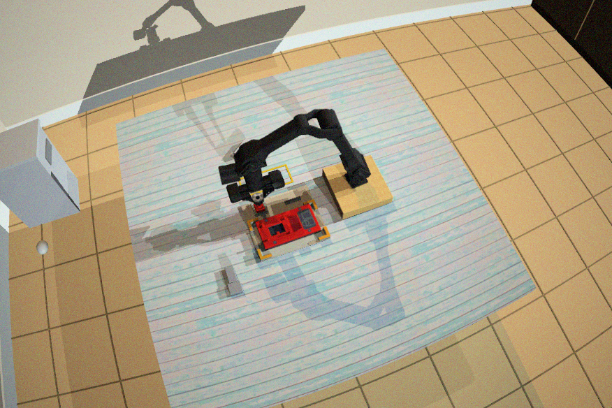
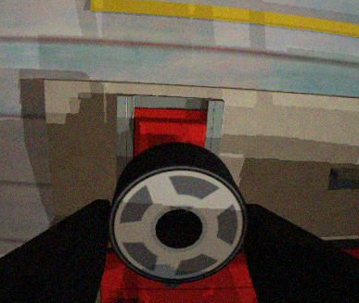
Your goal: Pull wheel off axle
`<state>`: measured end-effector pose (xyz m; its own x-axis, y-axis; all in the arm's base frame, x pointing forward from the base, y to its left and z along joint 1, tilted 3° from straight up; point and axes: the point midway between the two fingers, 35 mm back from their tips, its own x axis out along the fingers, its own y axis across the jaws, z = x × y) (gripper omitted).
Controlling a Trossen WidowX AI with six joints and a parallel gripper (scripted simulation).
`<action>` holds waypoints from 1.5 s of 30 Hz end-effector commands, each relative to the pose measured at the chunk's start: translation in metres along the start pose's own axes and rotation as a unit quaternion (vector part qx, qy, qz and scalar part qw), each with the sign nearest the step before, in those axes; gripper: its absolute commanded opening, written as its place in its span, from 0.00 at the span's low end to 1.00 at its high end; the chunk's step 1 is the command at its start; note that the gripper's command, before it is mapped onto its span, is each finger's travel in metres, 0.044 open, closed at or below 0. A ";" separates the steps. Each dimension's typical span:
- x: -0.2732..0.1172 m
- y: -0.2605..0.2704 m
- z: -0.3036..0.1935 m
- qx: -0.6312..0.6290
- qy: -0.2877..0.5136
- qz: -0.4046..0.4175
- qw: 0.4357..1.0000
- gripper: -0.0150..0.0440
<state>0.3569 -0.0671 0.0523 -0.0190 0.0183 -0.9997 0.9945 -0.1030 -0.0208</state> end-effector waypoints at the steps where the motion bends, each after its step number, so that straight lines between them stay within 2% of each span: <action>1: -0.002 0.001 0.000 0.002 0.000 0.001 1.000 0.25; 17: -0.008 0.001 0.000 0.003 -0.001 0.002 1.000 0.25; 27: -0.042 -0.003 -0.001 0.003 -0.001 0.002 1.000 0.25; 30: -0.035 -0.003 0.000 0.000 0.000 0.000 1.000 0.25; 45: -0.041 -0.031 0.066 0.007 -0.002 0.000 1.000 0.25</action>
<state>0.3293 -0.1188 0.0932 -0.0120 0.0170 -0.9998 0.9930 -0.1172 -0.0139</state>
